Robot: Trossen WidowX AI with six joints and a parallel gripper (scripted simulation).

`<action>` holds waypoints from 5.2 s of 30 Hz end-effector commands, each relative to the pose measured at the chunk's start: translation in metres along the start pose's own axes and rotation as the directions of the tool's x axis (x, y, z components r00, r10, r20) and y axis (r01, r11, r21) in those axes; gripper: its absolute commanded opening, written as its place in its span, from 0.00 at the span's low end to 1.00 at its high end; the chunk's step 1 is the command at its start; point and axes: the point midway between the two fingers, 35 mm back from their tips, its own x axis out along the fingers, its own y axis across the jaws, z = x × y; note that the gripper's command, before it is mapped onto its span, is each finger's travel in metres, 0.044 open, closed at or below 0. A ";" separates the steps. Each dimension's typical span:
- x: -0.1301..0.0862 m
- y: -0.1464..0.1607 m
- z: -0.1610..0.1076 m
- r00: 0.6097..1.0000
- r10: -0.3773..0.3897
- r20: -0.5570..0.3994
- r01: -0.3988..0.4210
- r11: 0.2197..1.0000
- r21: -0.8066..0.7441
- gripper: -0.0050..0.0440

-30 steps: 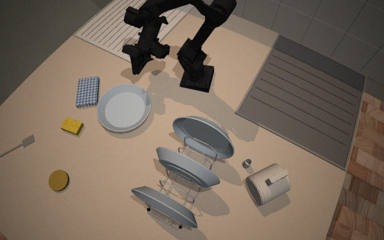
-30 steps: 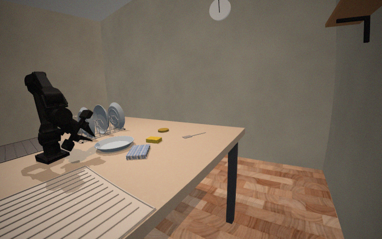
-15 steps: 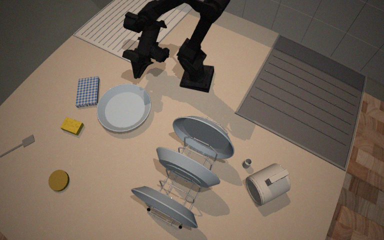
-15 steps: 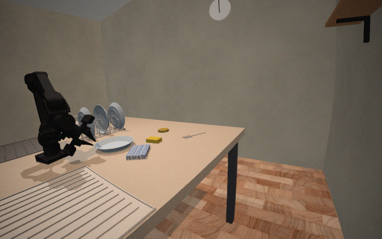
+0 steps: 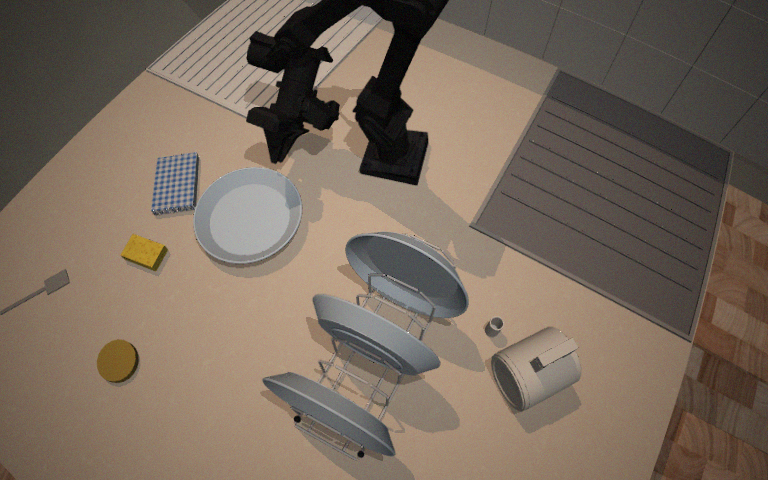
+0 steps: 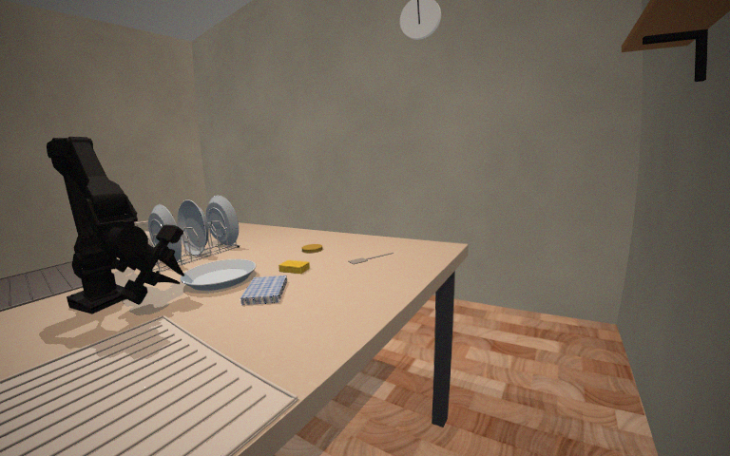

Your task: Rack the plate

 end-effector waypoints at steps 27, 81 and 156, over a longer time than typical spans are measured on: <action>0.006 0.001 0.000 1.000 0.006 0.003 -0.006 1.000 0.003 0.28; 0.016 0.002 0.000 1.000 0.006 0.003 -0.006 1.000 0.003 0.28; 0.028 -0.001 0.000 1.000 0.006 0.003 -0.006 1.000 0.003 0.28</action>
